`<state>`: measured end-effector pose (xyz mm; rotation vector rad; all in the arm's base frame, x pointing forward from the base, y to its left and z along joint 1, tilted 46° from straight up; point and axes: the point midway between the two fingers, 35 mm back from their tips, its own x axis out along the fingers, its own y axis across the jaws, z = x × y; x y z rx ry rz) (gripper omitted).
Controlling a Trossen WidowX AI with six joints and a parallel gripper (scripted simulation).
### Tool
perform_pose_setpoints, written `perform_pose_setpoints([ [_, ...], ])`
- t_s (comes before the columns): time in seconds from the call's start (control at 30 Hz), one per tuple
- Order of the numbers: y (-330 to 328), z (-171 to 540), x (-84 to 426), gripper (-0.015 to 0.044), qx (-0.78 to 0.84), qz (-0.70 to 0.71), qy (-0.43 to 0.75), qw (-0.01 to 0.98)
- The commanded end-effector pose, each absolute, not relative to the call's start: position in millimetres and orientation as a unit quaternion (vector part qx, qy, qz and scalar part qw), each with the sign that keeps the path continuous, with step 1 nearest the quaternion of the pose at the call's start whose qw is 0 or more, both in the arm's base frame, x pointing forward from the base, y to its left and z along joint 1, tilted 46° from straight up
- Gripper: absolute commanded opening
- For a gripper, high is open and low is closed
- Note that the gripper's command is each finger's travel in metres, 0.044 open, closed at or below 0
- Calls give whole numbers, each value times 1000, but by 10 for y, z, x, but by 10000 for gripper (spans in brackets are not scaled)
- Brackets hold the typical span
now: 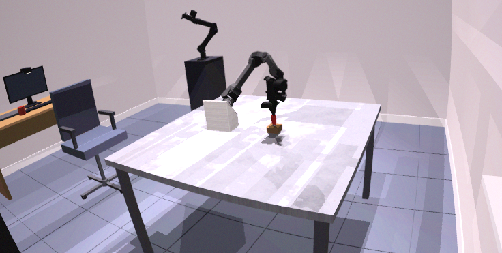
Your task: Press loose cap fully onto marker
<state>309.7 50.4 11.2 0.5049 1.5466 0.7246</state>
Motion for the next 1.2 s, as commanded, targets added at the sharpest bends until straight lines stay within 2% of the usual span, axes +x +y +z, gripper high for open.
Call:
perform_pose_setpoints([
  [0.0, 558, 65, 3072, 0, 225, 317, 676, 626],
  [0.33, 504, 99, 3119, 0, 221, 315, 672, 633],
  [0.53, -44, 634, 3216, 0, 220, 313, 673, 633],
  [0.67, -111, 707, 3213, 0, 220, 314, 673, 632],
  [1.17, -111, 707, 3213, 394, 220, 314, 673, 632],
])
